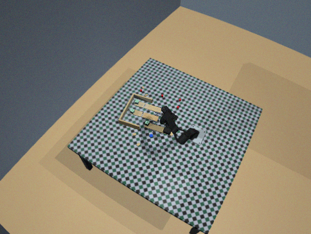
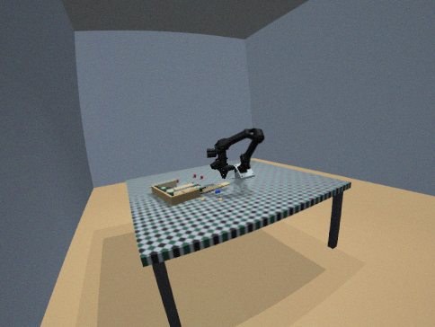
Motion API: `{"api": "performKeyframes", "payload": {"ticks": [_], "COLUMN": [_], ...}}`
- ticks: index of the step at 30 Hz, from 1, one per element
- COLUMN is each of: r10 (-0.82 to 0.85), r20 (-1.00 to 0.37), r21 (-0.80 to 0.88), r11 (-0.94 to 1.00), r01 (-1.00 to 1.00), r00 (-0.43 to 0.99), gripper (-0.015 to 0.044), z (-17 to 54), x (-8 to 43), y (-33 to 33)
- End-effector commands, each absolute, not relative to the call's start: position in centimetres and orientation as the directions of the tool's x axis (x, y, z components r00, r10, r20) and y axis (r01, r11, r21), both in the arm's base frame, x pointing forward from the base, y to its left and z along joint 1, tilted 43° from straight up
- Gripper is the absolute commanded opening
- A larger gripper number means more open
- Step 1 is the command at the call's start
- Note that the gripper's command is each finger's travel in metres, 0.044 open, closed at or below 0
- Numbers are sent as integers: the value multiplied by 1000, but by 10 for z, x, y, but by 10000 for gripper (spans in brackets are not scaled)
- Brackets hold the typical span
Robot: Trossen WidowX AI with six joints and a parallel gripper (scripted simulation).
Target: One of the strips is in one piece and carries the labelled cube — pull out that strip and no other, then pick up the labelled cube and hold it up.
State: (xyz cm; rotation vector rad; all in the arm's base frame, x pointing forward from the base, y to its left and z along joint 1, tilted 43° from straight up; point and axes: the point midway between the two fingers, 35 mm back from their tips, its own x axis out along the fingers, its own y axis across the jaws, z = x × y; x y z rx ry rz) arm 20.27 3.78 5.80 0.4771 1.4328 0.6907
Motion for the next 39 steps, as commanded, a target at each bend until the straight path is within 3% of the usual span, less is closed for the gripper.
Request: {"api": "performKeyframes", "payload": {"ticks": [1, 12, 39], "r10": [684, 684, 684], "r20": [-729, -729, -729], "r21": [683, 683, 683], "r11": [728, 728, 728], "r01": [-53, -50, -53], "r00": [-5, -4, -1], "gripper": [157, 440, 440], "z": [60, 69, 91], "x": [218, 255, 346], "y": [39, 39, 42]}}
